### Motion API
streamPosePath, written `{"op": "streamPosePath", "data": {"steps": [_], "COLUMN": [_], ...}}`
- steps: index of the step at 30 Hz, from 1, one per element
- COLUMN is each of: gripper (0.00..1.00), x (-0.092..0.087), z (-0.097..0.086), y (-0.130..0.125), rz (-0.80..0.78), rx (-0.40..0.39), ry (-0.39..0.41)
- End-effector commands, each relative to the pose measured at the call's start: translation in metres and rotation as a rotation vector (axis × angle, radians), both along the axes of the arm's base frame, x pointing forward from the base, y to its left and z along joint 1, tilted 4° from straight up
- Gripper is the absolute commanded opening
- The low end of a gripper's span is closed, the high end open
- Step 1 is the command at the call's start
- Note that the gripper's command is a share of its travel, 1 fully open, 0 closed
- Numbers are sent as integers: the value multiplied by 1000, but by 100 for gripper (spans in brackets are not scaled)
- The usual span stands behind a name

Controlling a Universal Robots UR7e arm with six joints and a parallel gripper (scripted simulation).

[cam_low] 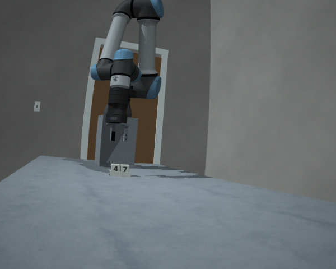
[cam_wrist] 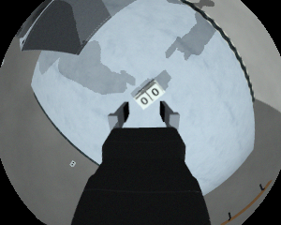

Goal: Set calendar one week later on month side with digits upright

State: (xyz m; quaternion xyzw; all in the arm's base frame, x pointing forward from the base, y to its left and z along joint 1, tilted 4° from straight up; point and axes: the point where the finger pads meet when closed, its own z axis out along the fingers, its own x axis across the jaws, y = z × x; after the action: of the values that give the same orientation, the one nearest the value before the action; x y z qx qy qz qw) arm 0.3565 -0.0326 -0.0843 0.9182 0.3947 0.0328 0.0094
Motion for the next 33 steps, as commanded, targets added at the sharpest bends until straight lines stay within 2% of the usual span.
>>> {"op": "streamPosePath", "data": {"steps": [1, 14, 16, 23, 33], "gripper": [100, 100, 100, 100, 100], "x": [1, 3, 3, 5, 6], "z": [-4, -16, -16, -22, -25], "y": [0, -2, -2, -4, -6], "rz": [-151, -546, -546, -763, -875], "rx": [9, 35, 35, 49, 56], "ry": [0, 4, 4, 6, 6]}}
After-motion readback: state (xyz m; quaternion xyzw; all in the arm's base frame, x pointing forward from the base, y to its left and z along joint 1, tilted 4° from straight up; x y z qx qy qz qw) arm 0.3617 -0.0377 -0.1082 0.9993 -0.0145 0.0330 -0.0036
